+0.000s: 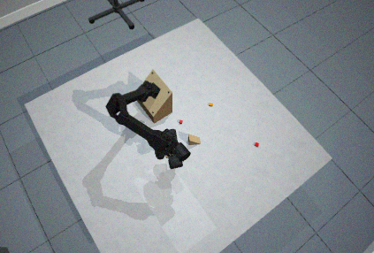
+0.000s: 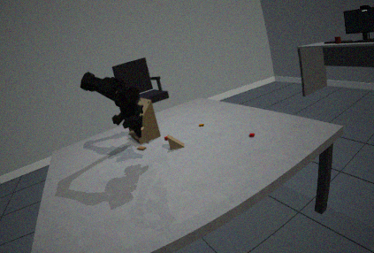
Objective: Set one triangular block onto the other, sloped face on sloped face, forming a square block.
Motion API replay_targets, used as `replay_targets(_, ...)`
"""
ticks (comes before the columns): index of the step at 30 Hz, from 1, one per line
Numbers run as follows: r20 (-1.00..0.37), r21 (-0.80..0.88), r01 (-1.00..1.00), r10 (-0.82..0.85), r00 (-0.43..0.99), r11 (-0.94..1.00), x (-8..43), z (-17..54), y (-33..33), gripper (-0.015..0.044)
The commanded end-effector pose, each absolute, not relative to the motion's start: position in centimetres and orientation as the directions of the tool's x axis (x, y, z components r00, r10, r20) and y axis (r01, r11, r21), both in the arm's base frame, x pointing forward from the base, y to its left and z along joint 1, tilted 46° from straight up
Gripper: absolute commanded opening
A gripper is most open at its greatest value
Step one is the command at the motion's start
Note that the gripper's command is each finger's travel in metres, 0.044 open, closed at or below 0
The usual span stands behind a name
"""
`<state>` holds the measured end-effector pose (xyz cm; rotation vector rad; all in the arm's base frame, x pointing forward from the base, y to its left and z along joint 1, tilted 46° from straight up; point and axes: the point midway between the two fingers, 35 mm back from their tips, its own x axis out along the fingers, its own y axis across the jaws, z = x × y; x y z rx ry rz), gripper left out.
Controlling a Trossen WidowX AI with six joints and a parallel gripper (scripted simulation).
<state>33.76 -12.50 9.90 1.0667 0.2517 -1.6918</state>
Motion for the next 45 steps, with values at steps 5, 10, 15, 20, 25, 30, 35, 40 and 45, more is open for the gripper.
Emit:
replay_targets(5, -0.756, 0.317, 0.857, -0.654, -0.031, -0.406, 35.3, 7.6, -9.4, 0.0)
replay_targets(10, -0.758, 0.314, 0.856, -0.652, -0.034, -0.41, 36.1, 6.1, -7.5, 0.0)
replay_targets(15, -0.756, 0.315, 0.851, -0.653, -0.043, -0.421, 36.6, 4.7, -5.6, 0.0)
replay_targets(20, -0.753, 0.318, 0.844, -0.656, -0.051, -0.431, 37.0, 3.2, -3.6, 0.0)
replay_targets(25, -0.747, 0.323, 0.838, -0.662, -0.059, -0.439, 37.2, 1.7, -1.6, 0.0)
replay_targets(30, -0.74, 0.33, 0.832, -0.67, -0.066, -0.446, 37.2, 0.2, 0.4, 0.0)
replay_targets(35, -0.73, 0.339, 0.825, -0.68, -0.072, -0.451, 37.0, -1.3, 2.4, 0.0)
replay_targets(40, -0.718, 0.352, 0.818, -0.692, -0.076, -0.454, 36.6, -2.8, 4.2, 0.0)
replay_targets(45, -0.708, 0.362, 0.813, -0.702, -0.078, -0.456, 36.1, -3.6, 5.2, 0.0)
